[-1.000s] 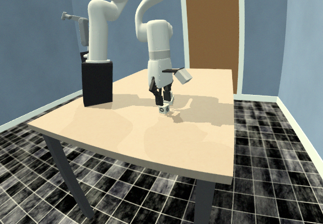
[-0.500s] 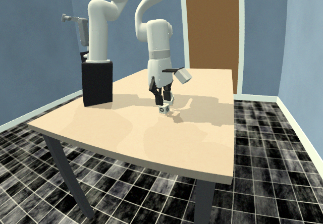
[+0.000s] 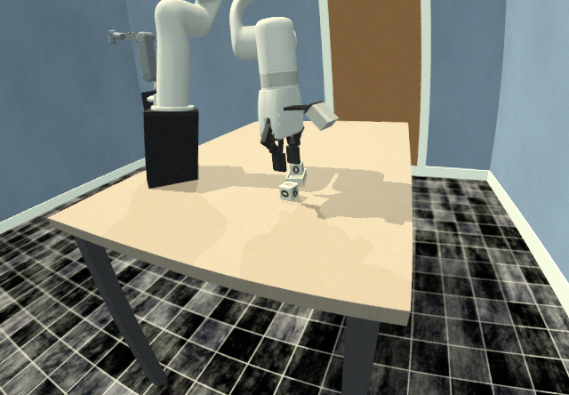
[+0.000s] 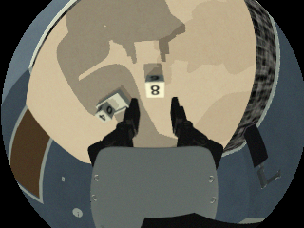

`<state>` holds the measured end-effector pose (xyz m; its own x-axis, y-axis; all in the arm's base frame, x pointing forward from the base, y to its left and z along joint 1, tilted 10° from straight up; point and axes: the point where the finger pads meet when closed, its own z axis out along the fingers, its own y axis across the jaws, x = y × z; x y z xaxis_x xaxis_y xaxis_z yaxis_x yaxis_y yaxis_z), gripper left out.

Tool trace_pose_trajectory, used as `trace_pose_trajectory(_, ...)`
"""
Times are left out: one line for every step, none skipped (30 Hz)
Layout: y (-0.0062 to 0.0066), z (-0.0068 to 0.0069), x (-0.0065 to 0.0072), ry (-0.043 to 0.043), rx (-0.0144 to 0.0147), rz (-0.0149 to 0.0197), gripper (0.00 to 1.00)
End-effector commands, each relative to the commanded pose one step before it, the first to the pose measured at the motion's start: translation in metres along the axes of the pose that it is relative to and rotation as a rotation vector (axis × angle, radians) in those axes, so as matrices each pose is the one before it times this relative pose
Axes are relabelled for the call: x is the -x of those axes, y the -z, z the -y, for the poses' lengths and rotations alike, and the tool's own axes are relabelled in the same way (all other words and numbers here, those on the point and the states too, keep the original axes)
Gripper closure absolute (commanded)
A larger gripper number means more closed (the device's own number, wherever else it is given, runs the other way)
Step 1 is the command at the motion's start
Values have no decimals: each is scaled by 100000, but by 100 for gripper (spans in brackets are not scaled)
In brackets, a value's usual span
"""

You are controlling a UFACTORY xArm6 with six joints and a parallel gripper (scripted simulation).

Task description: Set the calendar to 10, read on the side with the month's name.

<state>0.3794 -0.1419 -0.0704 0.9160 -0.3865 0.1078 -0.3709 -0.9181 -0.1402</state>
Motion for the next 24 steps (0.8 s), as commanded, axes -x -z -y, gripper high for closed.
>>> trace_pose_trajectory(1287, 22, -110, -59, 314, 590, 51)
trace_pose_trajectory(92, 0, 1, 0, 2, 1, 51)
trace_pose_trajectory(0, 0, 0, 0, 0, 0, 51)
trace_pose_trajectory(0, 0, 0, 0, 0, 0, 51)
trace_pose_trajectory(52, 0, 1, 0, 2, 1, 51)
trace_pose_trajectory(21, 0, 0, 0, 1, 0, 51)
trace_pose_trajectory(3, 0, 0, 0, 0, 0, 51)
trace_pose_trajectory(0, 0, 0, 0, -1, -1, 51)
trace_pose_trajectory(0, -1, -1, 0, -4, -8, 51)
trace_pose_trajectory(1, -1, -2, 1, -12, -21, 51)
trace_pose_trajectory(1, -2, -5, 2, -22, -39, 51)
trace_pose_trajectory(2, -4, -7, 4, -34, -63, 51)
trace_pose_trajectory(3, -6, -10, 5, -49, -90, 51)
trace_pose_trajectory(3, -8, -14, 7, -66, -122, 51)
trace_pose_trajectory(4, -10, -17, 9, -83, -156, 51)
trace_pose_trajectory(5, -12, -21, 11, -101, -194, 51)
trace_pose_trajectory(6, -15, -25, 13, -119, -233, 51)
trace_pose_trajectory(7, -17, -28, 15, -137, -275, 51)
trace_pose_trajectory(8, -20, -32, 17, -153, -318, 51)
trace_pose_trajectory(0, 0, 0, 0, 0, 0, 51)
trace_pose_trajectory(0, 0, 0, 0, 0, 0, 51)
trace_pose_trajectory(9, -23, -35, 19, -168, -361, 51)
trace_pose_trajectory(10, -25, -37, 21, -181, -406, 51)
trace_pose_trajectory(10, -28, -39, 23, -192, -450, 51)
